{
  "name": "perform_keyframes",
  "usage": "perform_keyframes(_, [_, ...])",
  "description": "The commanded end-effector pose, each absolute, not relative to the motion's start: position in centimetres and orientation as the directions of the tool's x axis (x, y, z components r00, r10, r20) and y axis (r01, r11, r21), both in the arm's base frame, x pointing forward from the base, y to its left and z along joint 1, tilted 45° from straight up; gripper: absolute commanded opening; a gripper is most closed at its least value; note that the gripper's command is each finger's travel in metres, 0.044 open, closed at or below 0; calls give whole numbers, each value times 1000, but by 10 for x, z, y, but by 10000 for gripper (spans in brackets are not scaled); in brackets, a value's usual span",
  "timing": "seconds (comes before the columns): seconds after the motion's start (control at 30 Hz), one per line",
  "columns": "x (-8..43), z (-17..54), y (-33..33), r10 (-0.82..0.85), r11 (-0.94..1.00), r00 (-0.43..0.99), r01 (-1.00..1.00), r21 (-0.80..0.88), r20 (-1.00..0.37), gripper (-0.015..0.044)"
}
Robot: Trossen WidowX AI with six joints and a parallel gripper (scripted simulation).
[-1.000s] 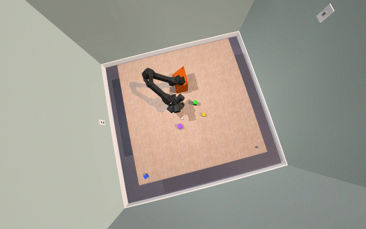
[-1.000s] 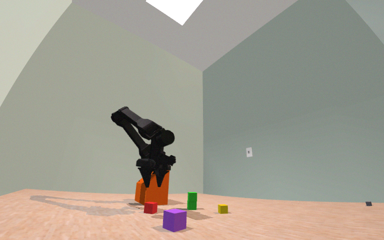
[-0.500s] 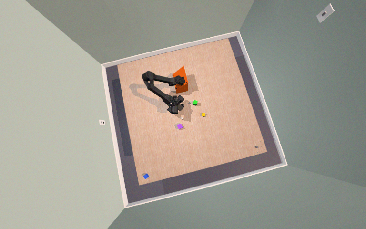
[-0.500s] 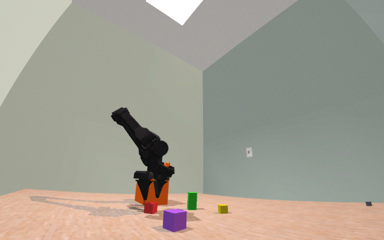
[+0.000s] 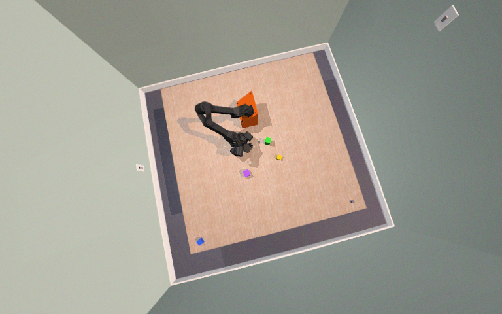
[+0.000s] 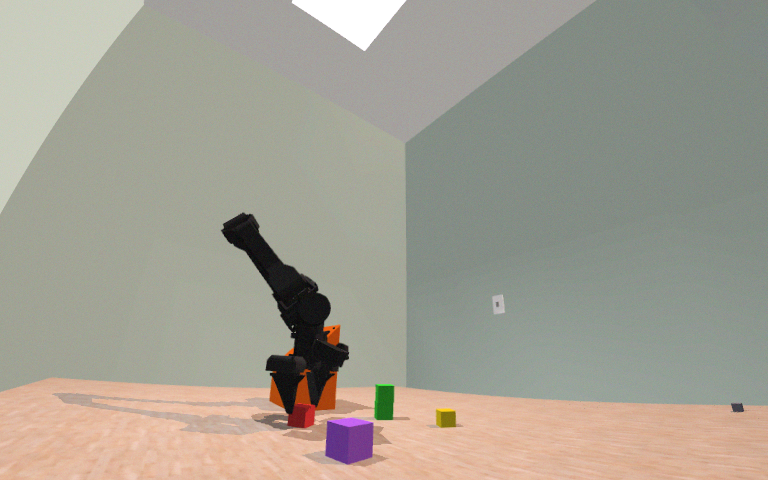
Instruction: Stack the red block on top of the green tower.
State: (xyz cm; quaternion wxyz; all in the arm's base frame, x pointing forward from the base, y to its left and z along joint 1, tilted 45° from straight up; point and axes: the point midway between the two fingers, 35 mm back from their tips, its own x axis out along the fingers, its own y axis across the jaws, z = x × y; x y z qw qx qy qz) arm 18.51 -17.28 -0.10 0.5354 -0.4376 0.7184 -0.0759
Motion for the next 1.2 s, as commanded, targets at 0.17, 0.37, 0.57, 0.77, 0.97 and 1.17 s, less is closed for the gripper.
perform_keyframes(0.17, [182,-12,-183,-708,607,-48,-553,-572,-705,440])
perform_keyframes(0.37, [181,-15,-186,-709,606,-48,-553,-572,-704,440])
perform_keyframes(0.57, [181,-15,-186,-709,606,-48,-553,-572,-704,440])
perform_keyframes(0.77, [181,-15,-186,-709,606,-48,-553,-572,-704,440])
perform_keyframes(0.97, [181,-15,-186,-709,606,-48,-553,-572,-704,282])
perform_keyframes(1.17, [181,-15,-186,-709,606,-48,-553,-572,-704,164])
